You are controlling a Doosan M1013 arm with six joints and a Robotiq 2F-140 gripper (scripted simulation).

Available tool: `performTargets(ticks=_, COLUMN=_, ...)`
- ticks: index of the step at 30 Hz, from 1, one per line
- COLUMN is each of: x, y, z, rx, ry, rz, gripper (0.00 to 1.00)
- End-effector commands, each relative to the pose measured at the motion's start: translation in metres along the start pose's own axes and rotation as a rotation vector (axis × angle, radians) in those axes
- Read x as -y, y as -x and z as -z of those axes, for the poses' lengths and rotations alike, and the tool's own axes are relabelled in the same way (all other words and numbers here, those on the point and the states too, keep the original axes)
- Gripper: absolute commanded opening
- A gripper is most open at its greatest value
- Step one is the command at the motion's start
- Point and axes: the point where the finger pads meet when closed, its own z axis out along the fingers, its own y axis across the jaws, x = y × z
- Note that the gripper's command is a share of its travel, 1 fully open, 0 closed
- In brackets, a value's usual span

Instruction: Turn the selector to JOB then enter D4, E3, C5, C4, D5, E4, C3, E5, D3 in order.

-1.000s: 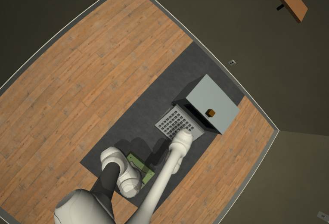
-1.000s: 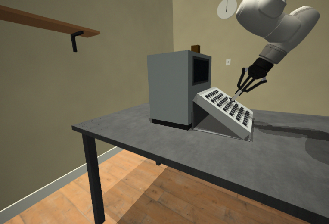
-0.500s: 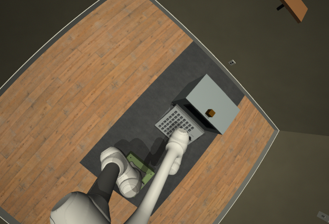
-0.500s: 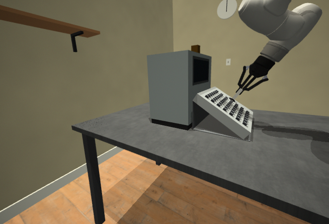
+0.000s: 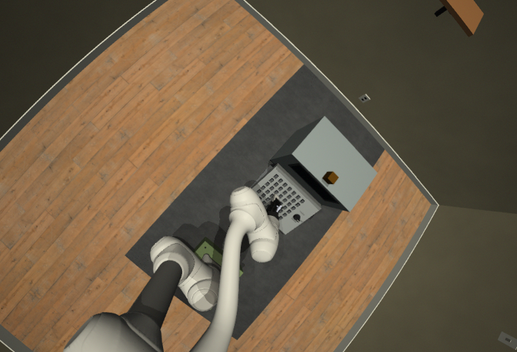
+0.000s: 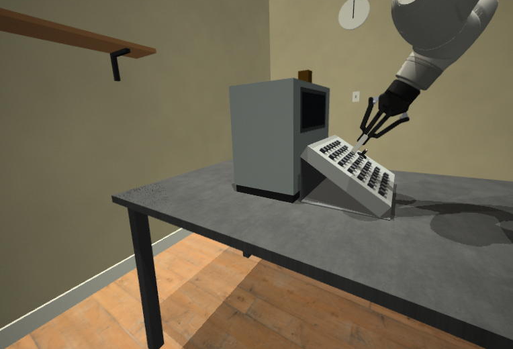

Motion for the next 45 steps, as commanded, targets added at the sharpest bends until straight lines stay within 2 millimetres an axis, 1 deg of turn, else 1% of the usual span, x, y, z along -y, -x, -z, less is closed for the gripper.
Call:
performTargets(ticks=1, x=-0.003, y=-0.007, z=-0.001, rx=-0.001, ry=0.001, rz=0.002, gripper=0.0)
performTargets(ticks=5, x=-0.003, y=-0.007, z=-0.002, rx=-0.001, ry=0.001, rz=0.002, gripper=0.0)
performTargets(ticks=14, x=-0.003, y=-0.007, z=-0.017, rx=-0.001, ry=0.001, rz=0.002, gripper=0.0)
performTargets(ticks=19, x=-0.003, y=-0.007, z=-0.021, rx=-0.001, ry=0.001, rz=0.002, gripper=0.0)
performTargets(ticks=45, x=-0.003, y=-0.007, z=-0.022, rx=-0.001, ry=0.001, rz=0.002, gripper=0.0)
